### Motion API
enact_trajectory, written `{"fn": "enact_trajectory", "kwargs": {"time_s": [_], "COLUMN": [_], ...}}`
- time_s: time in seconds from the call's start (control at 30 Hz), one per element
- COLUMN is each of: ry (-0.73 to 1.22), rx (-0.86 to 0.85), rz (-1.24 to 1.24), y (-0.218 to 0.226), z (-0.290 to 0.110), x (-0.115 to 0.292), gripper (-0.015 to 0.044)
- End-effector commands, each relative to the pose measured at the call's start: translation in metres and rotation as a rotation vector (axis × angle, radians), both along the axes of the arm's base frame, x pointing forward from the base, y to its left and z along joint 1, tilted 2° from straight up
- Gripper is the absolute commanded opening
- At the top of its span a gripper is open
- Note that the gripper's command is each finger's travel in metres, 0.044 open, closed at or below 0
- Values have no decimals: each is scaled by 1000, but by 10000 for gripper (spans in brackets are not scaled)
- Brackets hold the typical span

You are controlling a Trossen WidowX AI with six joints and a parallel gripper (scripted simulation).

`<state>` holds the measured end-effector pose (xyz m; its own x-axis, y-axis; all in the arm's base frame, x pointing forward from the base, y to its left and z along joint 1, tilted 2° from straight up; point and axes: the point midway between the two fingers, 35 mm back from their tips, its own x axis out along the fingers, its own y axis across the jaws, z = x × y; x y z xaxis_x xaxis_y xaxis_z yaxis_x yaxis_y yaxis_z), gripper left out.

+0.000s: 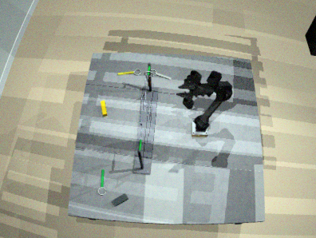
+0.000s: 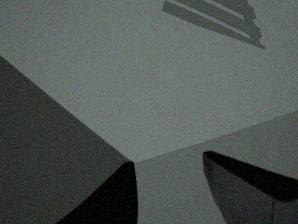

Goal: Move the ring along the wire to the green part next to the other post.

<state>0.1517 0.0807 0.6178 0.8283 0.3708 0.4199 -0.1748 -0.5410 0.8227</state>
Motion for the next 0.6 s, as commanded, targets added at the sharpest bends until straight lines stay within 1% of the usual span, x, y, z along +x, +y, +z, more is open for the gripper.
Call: {"fn": "enact_trajectory", "kwargs": {"time_s": [0.0, 0.27, 0.57], "ry": [-16, -39, -39], "rx": [-72, -187, -324], "rz": [-125, -355, -609], "y": [1, -21, -72], "z": [-9, -23, -45], "x": [32, 85, 138], "gripper": [160, 160, 160]}}
